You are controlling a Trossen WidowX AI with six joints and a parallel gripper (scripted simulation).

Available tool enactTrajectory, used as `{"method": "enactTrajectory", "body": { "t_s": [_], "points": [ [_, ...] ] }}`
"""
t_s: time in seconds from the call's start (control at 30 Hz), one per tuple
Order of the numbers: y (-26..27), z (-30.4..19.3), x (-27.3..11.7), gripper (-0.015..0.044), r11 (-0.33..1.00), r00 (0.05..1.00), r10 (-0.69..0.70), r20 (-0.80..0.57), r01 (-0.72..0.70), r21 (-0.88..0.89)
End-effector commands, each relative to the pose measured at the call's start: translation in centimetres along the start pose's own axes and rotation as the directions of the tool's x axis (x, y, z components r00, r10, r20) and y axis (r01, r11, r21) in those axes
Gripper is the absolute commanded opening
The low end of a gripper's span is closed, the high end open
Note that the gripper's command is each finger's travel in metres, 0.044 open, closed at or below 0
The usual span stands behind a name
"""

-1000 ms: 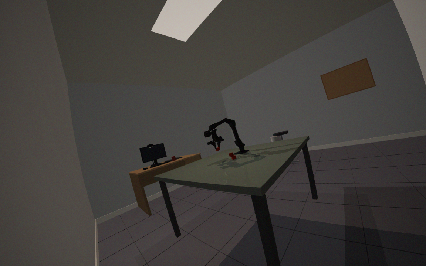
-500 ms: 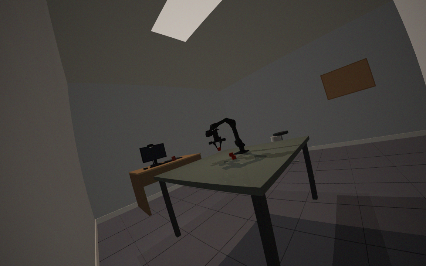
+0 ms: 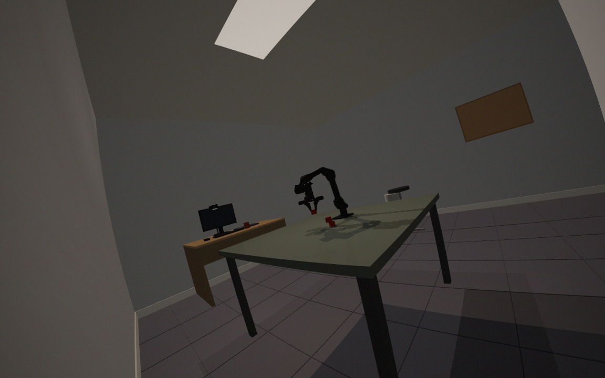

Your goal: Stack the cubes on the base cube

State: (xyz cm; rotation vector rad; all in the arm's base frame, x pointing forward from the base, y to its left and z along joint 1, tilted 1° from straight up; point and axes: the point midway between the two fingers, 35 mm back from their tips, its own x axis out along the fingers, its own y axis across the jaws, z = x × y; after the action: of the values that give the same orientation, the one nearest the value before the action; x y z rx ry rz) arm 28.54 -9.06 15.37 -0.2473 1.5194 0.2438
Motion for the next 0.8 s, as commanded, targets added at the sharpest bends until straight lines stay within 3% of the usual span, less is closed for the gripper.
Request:
{"method": "enactTrajectory", "body": {
  "t_s": [0.0, 0.37, 0.77],
  "points": [
    [0.9, 0.7, 0.1, 0.0105, 0.993, 1.000, -0.004, 0.000, 0.004, 0.118],
    [3.2, 2.1, 0.2, 0.0105, 0.917, 1.000, -0.002, 0.002, 0.001, 0.399],
    [5.9, 3.5, 0.3, 0.0105, 0.746, 1.000, -0.001, 0.005, -0.003, 0.666]
  ]
}}
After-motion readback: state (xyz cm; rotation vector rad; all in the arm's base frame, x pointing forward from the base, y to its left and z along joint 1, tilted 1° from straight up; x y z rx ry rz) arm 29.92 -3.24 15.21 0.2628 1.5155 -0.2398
